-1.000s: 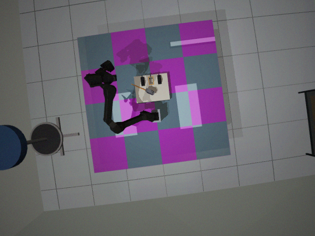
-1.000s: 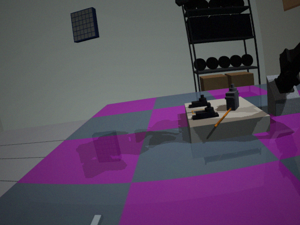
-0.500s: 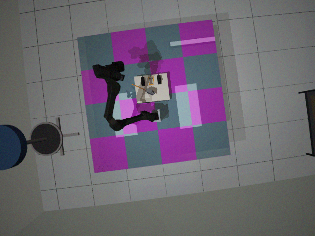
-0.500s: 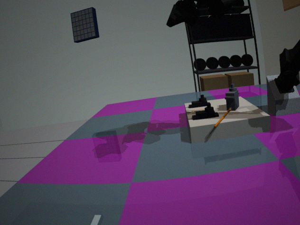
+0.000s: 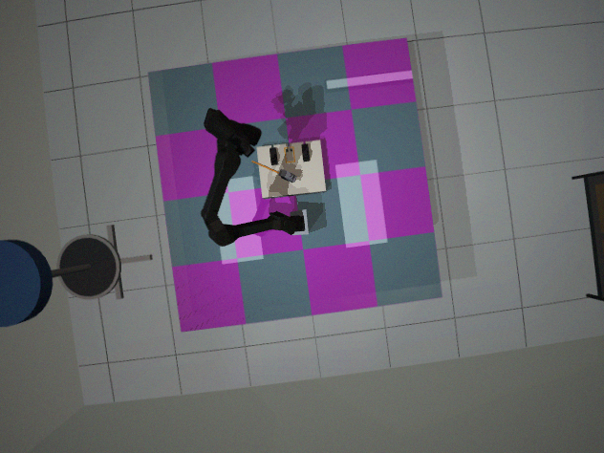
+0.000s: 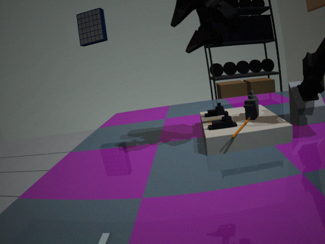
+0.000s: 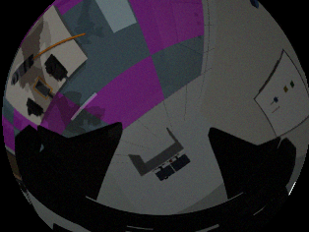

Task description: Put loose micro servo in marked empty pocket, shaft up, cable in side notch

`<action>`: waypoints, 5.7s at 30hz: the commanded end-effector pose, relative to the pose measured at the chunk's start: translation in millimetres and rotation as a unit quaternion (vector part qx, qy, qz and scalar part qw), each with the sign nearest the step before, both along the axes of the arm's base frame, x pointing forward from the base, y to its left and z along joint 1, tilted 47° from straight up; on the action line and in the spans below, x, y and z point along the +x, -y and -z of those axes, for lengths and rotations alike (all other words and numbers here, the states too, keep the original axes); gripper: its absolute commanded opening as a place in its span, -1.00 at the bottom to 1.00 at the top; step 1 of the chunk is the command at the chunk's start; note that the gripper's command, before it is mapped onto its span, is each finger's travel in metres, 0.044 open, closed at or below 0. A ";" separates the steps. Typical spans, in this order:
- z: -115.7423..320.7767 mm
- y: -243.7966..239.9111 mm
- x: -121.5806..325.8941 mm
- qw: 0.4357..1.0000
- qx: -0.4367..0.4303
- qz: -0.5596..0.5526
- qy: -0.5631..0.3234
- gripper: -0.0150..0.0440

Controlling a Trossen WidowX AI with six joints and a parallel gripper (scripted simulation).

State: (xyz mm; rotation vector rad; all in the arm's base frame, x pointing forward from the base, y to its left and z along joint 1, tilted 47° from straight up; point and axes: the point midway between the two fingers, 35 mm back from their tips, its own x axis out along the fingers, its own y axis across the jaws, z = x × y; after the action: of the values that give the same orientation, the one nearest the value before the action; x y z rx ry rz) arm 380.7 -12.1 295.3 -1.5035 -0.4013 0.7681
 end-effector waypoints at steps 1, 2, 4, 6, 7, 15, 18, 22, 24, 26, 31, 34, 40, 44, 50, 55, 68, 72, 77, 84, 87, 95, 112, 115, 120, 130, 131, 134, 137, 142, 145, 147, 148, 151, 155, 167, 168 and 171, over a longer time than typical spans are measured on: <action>29.0 6.7 -1.0 0.997 0.025 0.023 -0.072 1.00; 34.8 8.1 -1.6 0.995 0.030 0.028 -0.088 1.00; 46.2 10.8 -3.1 0.991 0.039 0.038 -0.119 1.00; 57.5 13.2 -5.2 0.986 0.049 0.048 -0.150 1.00; 63.2 14.3 -6.5 0.983 0.053 0.053 -0.166 1.00; 106.0 21.2 -21.6 0.950 0.087 0.089 -0.288 1.00; 120.8 22.7 -29.4 0.932 0.099 0.101 -0.333 1.00; 139.2 23.9 -41.4 0.906 0.113 0.116 -0.392 1.00; 147.8 24.2 -47.9 0.891 0.120 0.123 -0.421 1.00; 155.9 24.2 -54.8 0.875 0.126 0.130 -0.449 1.00; 174.0 23.4 -73.5 0.831 0.140 0.144 -0.518 1.00; 183.2 22.4 -85.3 0.803 0.147 0.151 -0.558 1.00; 197.7 19.5 -110.2 0.739 0.159 0.162 -0.634 1.00; 204.4 17.1 -127.3 0.693 0.165 0.166 -0.682 1.00; 209.4 13.3 -149.9 0.628 0.170 0.168 -0.740 1.00; 209.5 13.2 -150.3 0.626 0.170 0.168 -0.742 1.00; 227.3 -5.7 -149.2 0.626 0.171 0.168 -0.742 1.00; 229.7 -8.2 -149.1 0.626 0.171 0.168 -0.742 1.00; 235.0 -13.7 -149.0 0.627 0.171 0.168 -0.742 1.00; 240.8 -20.1 -149.1 0.627 0.171 0.168 -0.742 1.00; 240.8 -20.1 -149.1 0.627 0.171 0.168 -0.742 0.73; 240.8 -20.1 -149.1 0.627 0.171 0.168 -0.742 0.02; 219.6 0.2 -156.1 0.626 0.171 0.168 -0.742 -0.49; 219.2 0.6 -157.7 0.626 0.171 0.168 -0.742 -0.49; 218.6 0.0 -160.3 0.626 0.171 0.168 -0.742 -0.49; 217.3 -1.1 -146.3 0.626 0.171 0.168 -0.742 -0.49; 217.3 -1.1 -146.3 0.626 0.171 0.168 -0.742 -0.49; 218.9 0.5 -146.2 0.626 0.171 0.168 -0.742 -0.49; 225.0 6.4 -146.1 0.627 0.170 0.168 -0.742 -0.49; 240.6 21.4 -145.6 0.627 0.170 0.169 -0.742 -0.49; 243.0 23.6 -145.6 0.627 0.170 0.169 -0.741 -0.49; 243.0 23.6 -145.6 0.625 0.171 0.170 -0.742 -0.49; 243.0 23.6 -145.6 0.621 0.173 0.173 -0.744 -0.49; 243.0 23.6 -145.6 0.599 0.186 0.191 -0.755 -0.49; 243.0 23.7 -145.6 0.552 0.212 0.228 -0.774 -0.49; 243.0 23.7 -145.6 0.391 0.285 0.332 -0.810 -0.49; 243.0 23.7 -145.6 0.377 0.291 0.340 -0.811 -0.49; 243.0 23.7 -145.6 0.333 0.307 0.364 -0.814 -0.49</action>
State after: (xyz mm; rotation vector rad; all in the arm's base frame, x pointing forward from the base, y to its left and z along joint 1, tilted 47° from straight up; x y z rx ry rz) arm 233.2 -33.9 51.8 0.3450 1.3036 0.8846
